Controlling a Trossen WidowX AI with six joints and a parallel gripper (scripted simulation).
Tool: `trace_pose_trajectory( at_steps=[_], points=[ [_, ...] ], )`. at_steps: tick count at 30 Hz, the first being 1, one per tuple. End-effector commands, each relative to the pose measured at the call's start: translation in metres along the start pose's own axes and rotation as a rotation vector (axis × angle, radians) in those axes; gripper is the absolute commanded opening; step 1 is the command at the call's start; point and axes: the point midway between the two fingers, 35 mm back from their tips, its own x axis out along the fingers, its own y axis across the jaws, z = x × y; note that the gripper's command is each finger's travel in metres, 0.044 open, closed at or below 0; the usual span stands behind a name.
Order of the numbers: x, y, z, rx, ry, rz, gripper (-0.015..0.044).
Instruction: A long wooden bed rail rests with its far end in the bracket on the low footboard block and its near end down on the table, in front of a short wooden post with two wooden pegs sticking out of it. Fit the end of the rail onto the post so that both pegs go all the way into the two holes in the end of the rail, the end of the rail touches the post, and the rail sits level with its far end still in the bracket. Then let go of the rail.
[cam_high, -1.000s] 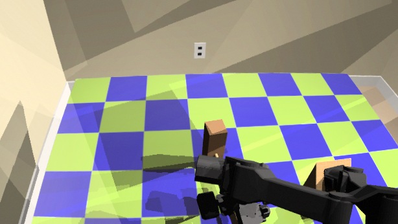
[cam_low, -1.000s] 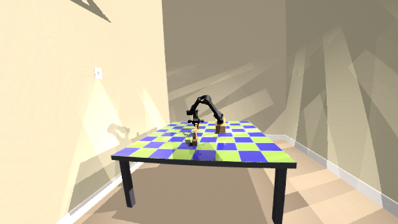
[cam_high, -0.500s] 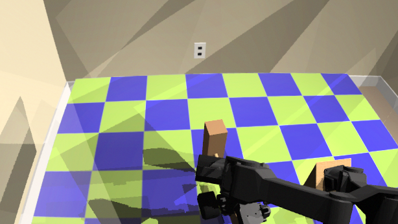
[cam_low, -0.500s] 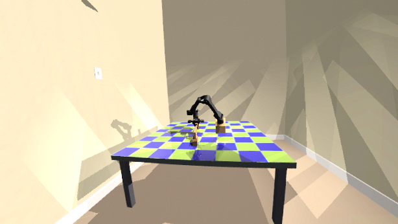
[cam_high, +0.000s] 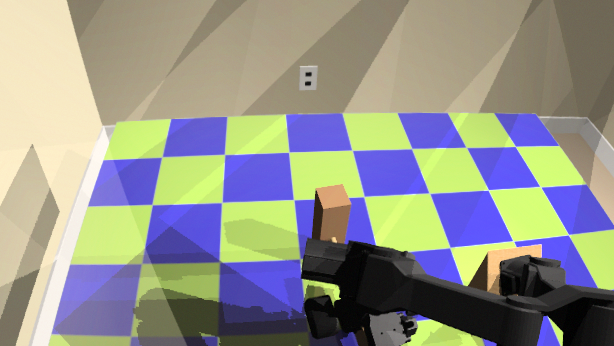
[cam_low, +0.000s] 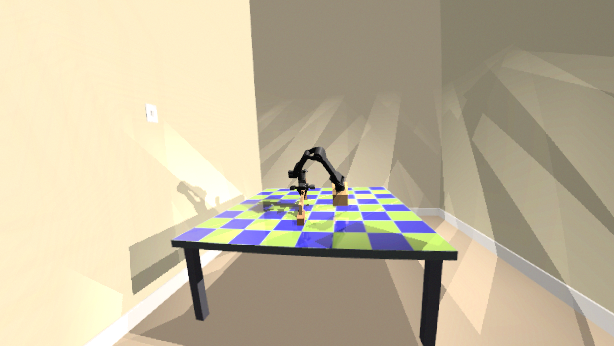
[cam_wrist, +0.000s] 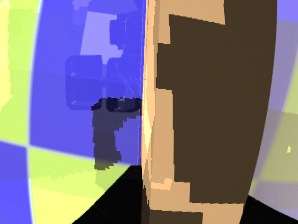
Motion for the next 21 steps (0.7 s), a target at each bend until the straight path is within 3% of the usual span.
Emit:
trace_pose_trajectory(
  at_steps=[1,21],
  points=[
    [-0.0021,-0.0009,-0.0025,-0.002,0.002,-0.007,0.0000],
    [-0.0043,-0.0019,-0.0082,-0.002,0.003,-0.007,0.0000]
  ],
)
